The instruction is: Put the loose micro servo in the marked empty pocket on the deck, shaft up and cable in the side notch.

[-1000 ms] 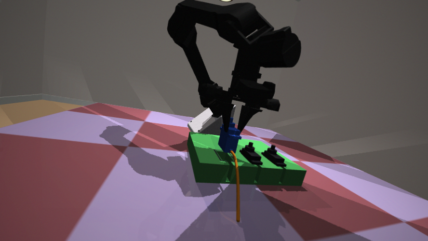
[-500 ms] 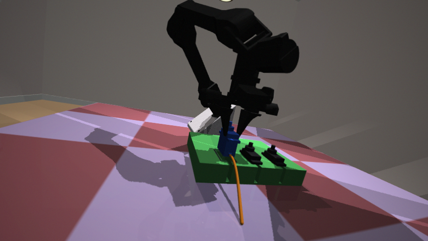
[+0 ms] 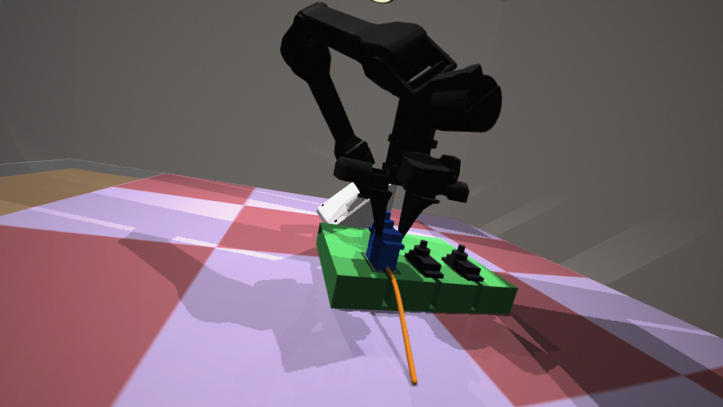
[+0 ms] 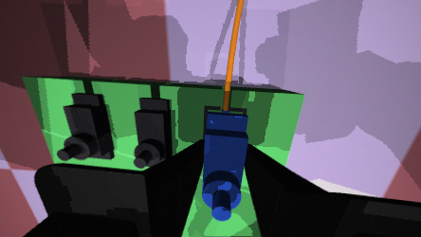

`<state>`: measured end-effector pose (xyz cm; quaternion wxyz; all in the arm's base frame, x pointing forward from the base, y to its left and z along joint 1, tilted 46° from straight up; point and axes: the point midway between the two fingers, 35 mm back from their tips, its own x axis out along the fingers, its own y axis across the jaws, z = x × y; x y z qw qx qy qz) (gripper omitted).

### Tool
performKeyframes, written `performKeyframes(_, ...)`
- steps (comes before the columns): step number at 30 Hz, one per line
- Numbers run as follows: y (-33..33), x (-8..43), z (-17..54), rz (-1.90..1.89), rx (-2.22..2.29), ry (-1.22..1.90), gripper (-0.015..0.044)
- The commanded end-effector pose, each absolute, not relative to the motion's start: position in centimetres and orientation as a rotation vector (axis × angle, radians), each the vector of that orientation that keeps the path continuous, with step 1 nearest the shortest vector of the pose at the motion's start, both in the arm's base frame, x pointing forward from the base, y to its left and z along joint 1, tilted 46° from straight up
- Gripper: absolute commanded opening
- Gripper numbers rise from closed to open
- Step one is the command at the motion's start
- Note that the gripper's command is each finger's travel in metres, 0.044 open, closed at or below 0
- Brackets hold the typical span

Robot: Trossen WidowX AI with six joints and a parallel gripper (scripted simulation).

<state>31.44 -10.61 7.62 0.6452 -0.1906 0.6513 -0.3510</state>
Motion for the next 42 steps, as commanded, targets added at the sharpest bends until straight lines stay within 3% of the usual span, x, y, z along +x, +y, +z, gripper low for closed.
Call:
performKeyframes(1,-10.9,31.4,7.3,-0.797,-0.445,1.482,0.0)
performKeyframes(39,-13.5,31.0,4.8,-0.798,-0.446,1.481,0.0)
performKeyframes(42,-13.3,31.0,4.9,-0.798,-0.446,1.481,0.0079)
